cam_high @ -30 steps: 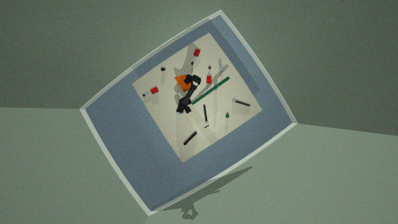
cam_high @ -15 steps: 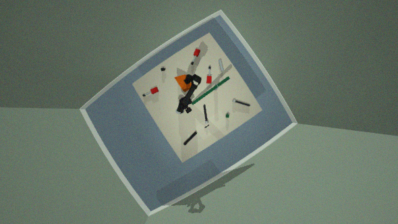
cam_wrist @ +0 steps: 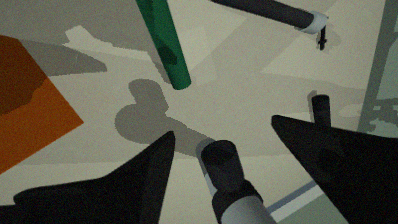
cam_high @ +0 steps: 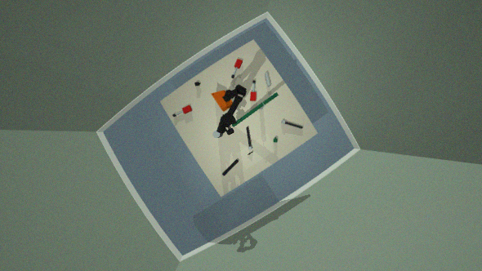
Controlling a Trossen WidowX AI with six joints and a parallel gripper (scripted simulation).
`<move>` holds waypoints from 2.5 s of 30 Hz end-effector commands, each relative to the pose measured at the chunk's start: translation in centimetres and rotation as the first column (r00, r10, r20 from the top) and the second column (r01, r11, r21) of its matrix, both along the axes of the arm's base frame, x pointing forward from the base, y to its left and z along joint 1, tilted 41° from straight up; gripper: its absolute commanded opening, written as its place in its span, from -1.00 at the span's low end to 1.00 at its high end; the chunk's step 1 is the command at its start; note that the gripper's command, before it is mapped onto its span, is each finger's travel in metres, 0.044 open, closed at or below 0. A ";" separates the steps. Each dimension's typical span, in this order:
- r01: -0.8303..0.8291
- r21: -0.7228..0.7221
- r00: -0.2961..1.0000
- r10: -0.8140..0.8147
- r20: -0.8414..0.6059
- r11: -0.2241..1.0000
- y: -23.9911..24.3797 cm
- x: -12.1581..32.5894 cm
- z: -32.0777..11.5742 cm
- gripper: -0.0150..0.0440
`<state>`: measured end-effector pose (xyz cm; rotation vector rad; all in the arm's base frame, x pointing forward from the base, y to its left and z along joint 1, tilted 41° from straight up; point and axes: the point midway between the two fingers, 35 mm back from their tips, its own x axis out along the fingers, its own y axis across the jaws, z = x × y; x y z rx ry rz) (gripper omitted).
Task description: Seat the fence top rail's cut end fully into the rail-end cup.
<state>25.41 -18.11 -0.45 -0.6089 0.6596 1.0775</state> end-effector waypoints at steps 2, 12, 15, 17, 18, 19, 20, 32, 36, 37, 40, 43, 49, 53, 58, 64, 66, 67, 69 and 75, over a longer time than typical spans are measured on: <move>0.297 0.087 0.946 -0.281 -0.162 0.951 0.3 0.0 3.8 1.00; 0.891 0.131 0.409 -0.645 -0.646 0.434 2.6 -1.2 12.0 1.00; 0.958 0.094 0.249 -0.623 -0.741 0.271 3.4 -1.6 13.7 1.00; 0.961 0.091 0.238 -0.620 -0.747 0.260 3.4 -1.7 13.8 1.00; 0.961 0.091 0.238 -0.620 -0.747 0.260 3.4 -1.7 13.8 1.00; 0.961 0.091 0.238 -0.620 -0.747 0.260 3.4 -1.7 13.8 1.00; 0.961 0.091 0.238 -0.620 -0.747 0.260 3.4 -1.7 13.8 1.00; 0.947 0.098 0.279 -0.626 -0.729 0.307 3.7 -1.5 13.7 1.00; 0.817 0.126 0.509 -0.602 -0.616 0.562 5.4 -0.8 13.0 1.00; 0.752 0.130 0.589 -0.571 -0.573 0.646 6.0 -0.5 12.7 1.00; 0.503 0.125 0.802 -0.408 -0.437 0.855 8.0 0.1 12.0 1.00; 0.196 0.094 0.940 -0.160 -0.301 0.976 9.9 0.5 11.3 1.00; -0.291 0.014 0.950 0.291 -0.111 0.957 12.8 0.8 10.3 1.00; -0.291 0.014 0.950 0.291 -0.111 0.957 12.8 0.8 10.3 1.00; -0.291 0.014 0.950 0.291 -0.111 0.957 12.8 0.8 10.3 1.00; -0.291 0.014 0.950 0.291 -0.111 0.957 13.5 0.9 9.4 1.00; -0.291 0.014 0.950 0.291 -0.111 0.957 14.5 1.0 8.3 1.00; -0.291 0.015 0.950 0.291 -0.110 0.957 14.9 1.0 7.8 1.00; -0.291 0.015 0.950 0.291 -0.110 0.956 15.1 1.0 7.7 1.00; -0.291 0.015 0.950 0.291 -0.110 0.956 16.0 1.1 6.6 1.00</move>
